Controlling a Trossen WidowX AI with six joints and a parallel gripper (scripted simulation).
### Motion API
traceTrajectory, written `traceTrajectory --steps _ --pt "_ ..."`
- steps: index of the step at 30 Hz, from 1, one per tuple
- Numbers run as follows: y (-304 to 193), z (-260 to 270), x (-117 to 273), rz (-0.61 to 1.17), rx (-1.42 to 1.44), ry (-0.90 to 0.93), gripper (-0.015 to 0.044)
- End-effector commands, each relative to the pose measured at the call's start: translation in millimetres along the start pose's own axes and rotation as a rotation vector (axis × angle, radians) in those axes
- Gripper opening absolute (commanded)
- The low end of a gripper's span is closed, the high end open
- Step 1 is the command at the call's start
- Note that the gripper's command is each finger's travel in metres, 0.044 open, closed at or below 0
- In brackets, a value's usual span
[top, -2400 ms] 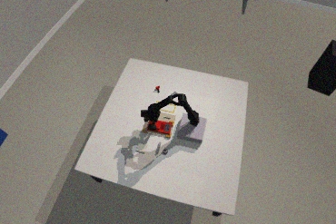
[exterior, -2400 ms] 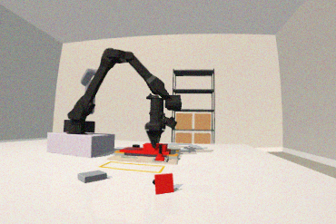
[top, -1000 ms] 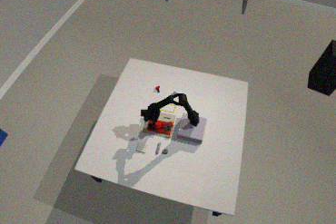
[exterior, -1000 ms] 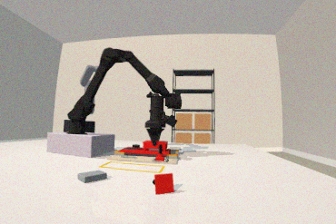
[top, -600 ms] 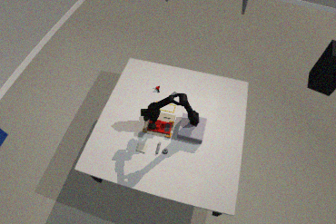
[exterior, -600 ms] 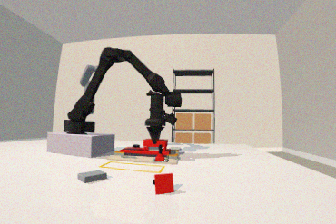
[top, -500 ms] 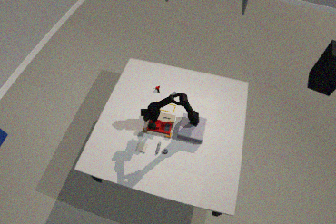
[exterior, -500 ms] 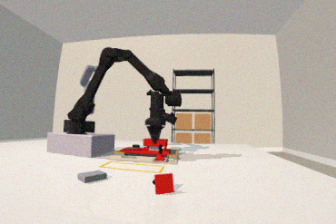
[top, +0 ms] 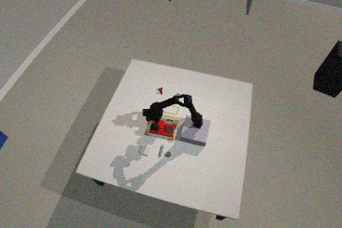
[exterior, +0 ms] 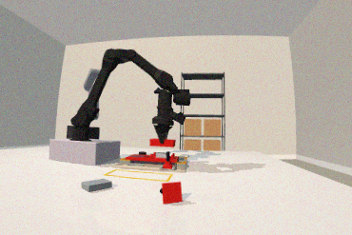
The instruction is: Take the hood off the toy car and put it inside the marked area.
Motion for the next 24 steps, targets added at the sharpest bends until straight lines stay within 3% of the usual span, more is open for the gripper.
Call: traceTrajectory --steps 1,24 --pt "1 0 22 -0.010 0.002 0.001 0.0000" --pt "-7 -85 21 -0.012 0.000 -0.007 0.0000"
Point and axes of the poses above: the point midway between the two fingers, 35 mm back from their tips, its own x axis back along the fingers, its own z axis across the jaws, y = z × x, the point moved 1 cm from there along x, back along the fingers, and after that the axes turned 8 degrees about x, right-handed, at the moved point
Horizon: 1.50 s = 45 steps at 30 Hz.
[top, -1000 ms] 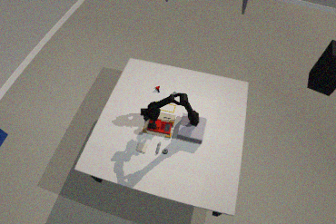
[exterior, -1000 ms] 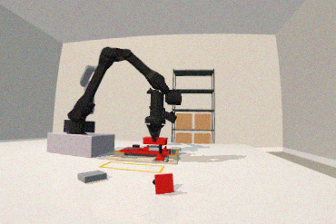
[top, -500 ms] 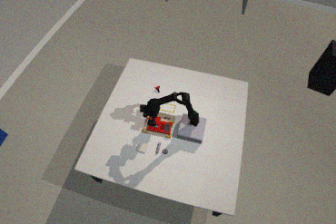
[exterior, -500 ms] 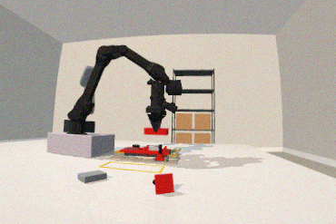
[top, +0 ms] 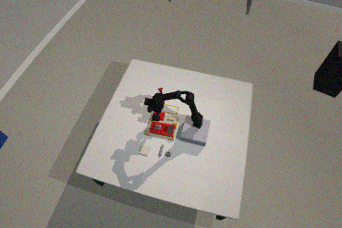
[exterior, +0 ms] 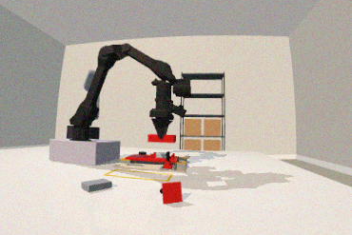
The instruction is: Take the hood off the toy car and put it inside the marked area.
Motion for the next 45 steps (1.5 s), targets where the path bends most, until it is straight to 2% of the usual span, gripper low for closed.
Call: traceTrajectory --steps 1,31,45 --pt "-4 -18 1 0.002 0.002 -0.001 0.0000" --pt "-62 -141 5 0.009 0.004 -0.010 0.0000" --pt "-63 -143 -1 0.009 0.004 -0.010 0.0000"
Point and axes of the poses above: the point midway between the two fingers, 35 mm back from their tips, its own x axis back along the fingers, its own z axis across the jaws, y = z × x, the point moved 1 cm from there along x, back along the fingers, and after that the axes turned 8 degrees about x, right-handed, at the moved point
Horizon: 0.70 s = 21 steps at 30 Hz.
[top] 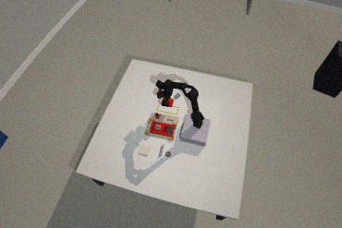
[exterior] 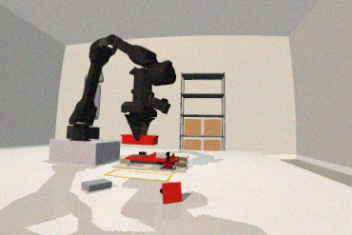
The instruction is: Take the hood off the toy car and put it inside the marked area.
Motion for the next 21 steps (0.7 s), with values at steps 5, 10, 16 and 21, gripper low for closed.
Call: traceTrajectory --steps 5,10,16,21 --pt "0 -1 -7 0.003 0.003 -0.002 0.0000" --pt "0 -1 -11 0.003 0.003 -0.002 0.0000" --pt "0 -1 -15 0.003 0.003 -0.002 0.0000" --pt "1 -1 -19 0.003 0.003 -0.002 0.0000"
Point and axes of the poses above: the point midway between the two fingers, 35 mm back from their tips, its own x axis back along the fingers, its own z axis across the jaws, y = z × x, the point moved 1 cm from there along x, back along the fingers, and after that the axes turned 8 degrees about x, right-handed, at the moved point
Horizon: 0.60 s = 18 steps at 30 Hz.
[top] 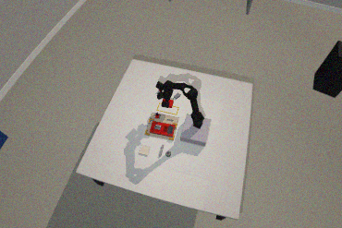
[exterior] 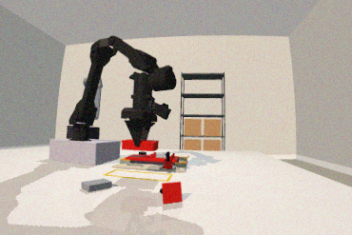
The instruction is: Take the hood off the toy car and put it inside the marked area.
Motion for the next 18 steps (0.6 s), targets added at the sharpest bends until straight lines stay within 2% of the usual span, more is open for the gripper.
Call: traceTrajectory --steps 1,18 --pt "-1 0 -4 0.004 0.003 -0.001 0.0000" --pt "0 0 -18 0.004 0.003 -0.001 0.0000"
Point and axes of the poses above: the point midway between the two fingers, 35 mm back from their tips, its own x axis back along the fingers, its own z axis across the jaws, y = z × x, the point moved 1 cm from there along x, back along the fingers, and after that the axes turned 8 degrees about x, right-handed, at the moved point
